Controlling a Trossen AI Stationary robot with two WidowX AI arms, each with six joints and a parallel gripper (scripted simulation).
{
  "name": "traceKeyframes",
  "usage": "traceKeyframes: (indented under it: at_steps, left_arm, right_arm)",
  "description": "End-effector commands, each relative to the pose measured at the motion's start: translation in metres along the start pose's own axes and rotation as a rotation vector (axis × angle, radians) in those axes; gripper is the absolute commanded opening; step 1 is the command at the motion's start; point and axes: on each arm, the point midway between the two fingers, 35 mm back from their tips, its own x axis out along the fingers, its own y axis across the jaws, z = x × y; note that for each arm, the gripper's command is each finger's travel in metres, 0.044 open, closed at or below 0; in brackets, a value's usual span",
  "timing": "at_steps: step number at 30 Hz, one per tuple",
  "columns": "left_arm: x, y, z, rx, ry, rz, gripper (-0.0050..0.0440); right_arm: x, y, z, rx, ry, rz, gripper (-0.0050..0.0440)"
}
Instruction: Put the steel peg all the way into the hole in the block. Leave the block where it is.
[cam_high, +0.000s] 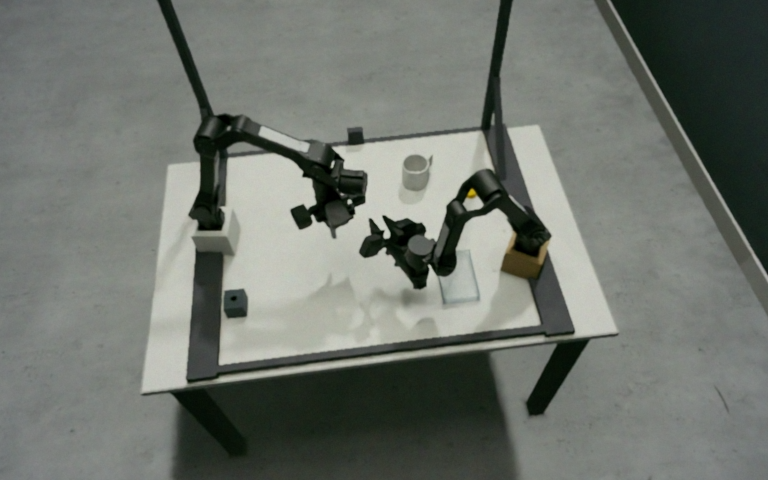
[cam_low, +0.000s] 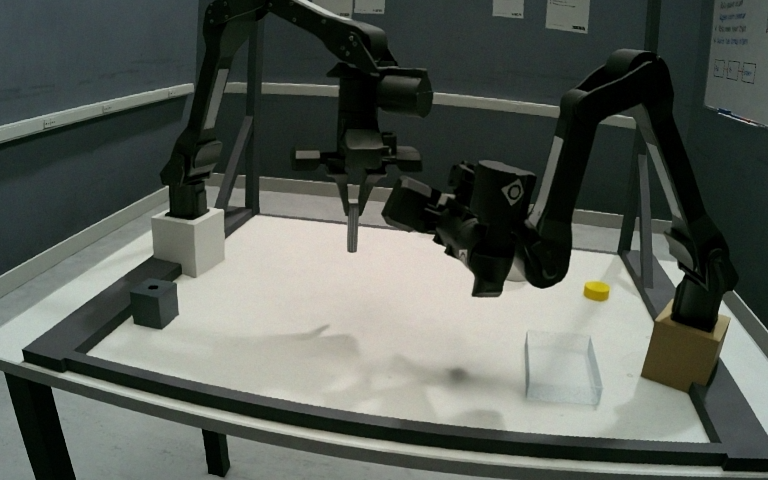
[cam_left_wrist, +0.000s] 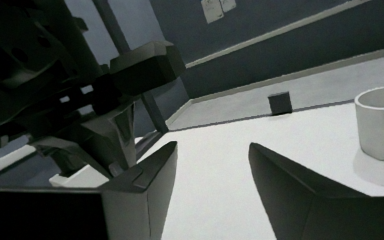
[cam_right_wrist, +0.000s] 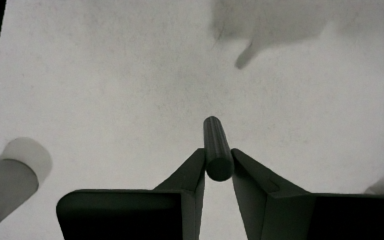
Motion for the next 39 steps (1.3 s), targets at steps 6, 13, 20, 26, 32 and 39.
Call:
traceKeyframes:
  at_steps: [6,13,20,26,32,39]
  left_arm:
    - [-0.002,-0.001,0.003,-0.061,0.030,0.004,0.0200]
    - [-0.002,-0.005,-0.005,-0.164,0.046,-0.002,0.0200]
    - [-0.008,-0.009,0.015,-0.166,0.080,0.053,0.0200]
    - [-0.014,-0.013,0.039,-0.145,0.112,0.113,0.0200]
    - [-0.016,-0.020,0.040,-0.215,0.139,0.128,0.0200]
    - [-0.022,-0.023,0.065,-0.208,0.172,0.189,0.0200]
  right_arm:
    - [-0.011,-0.004,0.001,-0.002,-0.025,0.032,-0.0050]
    - [-0.010,-0.004,0.001,-0.001,-0.023,0.030,-0.0050]
    - [-0.008,-0.039,0.004,-0.002,-0.024,0.030,-0.0050]
    - [-0.005,-0.078,0.006,-0.002,-0.024,0.028,-0.0050]
    - [-0.003,-0.092,0.007,-0.002,-0.024,0.027,-0.0050]
    - [-0.001,-0.136,0.011,-0.002,-0.026,0.024,-0.0050]
